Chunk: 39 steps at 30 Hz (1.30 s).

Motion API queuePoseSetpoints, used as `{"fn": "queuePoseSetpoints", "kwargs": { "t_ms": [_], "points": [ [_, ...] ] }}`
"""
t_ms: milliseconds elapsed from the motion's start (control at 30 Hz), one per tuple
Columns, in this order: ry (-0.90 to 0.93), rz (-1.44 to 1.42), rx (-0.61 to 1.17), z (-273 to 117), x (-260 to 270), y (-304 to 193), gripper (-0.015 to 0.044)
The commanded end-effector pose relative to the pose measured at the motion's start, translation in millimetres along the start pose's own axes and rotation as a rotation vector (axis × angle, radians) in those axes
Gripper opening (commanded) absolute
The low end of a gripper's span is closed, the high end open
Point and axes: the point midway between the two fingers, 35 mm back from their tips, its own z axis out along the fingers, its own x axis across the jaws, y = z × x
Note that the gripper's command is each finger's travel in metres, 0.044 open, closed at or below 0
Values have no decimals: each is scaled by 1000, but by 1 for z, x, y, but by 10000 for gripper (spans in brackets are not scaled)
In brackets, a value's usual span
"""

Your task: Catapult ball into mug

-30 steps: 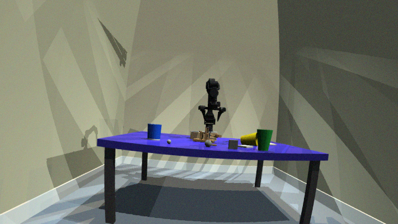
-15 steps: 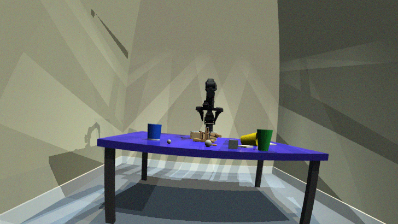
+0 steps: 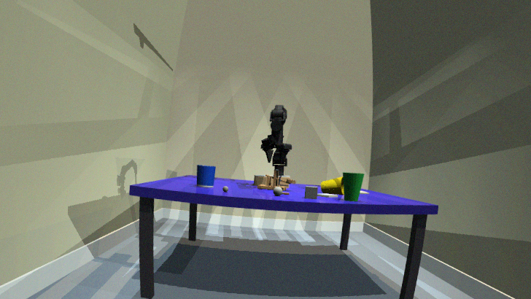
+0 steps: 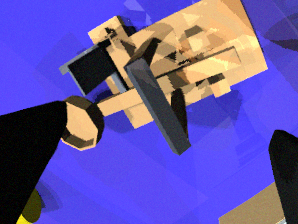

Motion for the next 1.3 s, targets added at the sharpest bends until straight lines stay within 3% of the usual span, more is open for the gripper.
{"fn": "queuePoseSetpoints", "kwargs": {
  "t_ms": [0,767,1067,1200,1267],
  "points": [
    [1,161,-4,1,-5,3,440],
    [1,955,-5,9,-31,15,440],
    [0,978,-5,12,-31,15,440],
    [-7,970,-9,54,-31,16,440],
    [-7,969,-9,57,-31,16,440]
  ]
}}
